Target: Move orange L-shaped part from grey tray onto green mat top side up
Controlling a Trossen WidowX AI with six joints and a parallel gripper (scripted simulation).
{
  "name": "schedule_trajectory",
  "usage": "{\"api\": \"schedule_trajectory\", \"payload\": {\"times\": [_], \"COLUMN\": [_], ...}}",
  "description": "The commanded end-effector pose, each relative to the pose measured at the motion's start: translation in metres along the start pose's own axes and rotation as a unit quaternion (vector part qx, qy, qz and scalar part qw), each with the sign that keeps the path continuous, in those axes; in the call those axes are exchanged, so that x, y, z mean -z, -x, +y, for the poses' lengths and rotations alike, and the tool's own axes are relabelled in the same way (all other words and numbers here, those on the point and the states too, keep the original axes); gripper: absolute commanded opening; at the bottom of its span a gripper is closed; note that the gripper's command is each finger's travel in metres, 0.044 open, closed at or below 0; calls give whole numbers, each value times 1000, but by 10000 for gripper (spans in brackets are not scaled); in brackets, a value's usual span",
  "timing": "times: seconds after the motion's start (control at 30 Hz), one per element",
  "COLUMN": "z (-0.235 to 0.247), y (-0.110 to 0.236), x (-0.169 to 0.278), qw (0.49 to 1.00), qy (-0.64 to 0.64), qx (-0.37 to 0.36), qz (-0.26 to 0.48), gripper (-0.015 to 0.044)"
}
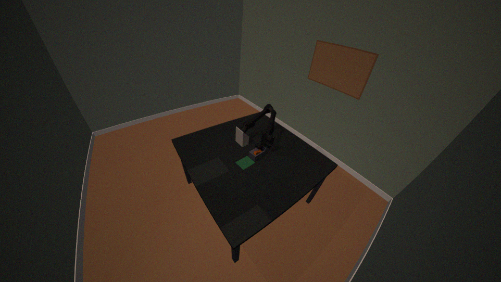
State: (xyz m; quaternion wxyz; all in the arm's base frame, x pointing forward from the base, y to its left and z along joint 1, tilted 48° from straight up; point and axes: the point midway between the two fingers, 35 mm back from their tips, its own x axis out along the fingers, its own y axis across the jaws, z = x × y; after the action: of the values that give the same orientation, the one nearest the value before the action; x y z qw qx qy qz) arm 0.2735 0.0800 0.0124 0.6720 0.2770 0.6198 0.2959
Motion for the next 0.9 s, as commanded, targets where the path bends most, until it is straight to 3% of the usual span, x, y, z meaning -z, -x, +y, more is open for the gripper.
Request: {"api": "schedule_trajectory", "payload": {"times": [0.0,0.87], "z": [-1,5], "y": [-8,-9], "x": [4,2], "qw": [1000,1000], "qy": [-4,-1], "qx": [1,-1], "qz": [5,3], "gripper": [180,180]}}
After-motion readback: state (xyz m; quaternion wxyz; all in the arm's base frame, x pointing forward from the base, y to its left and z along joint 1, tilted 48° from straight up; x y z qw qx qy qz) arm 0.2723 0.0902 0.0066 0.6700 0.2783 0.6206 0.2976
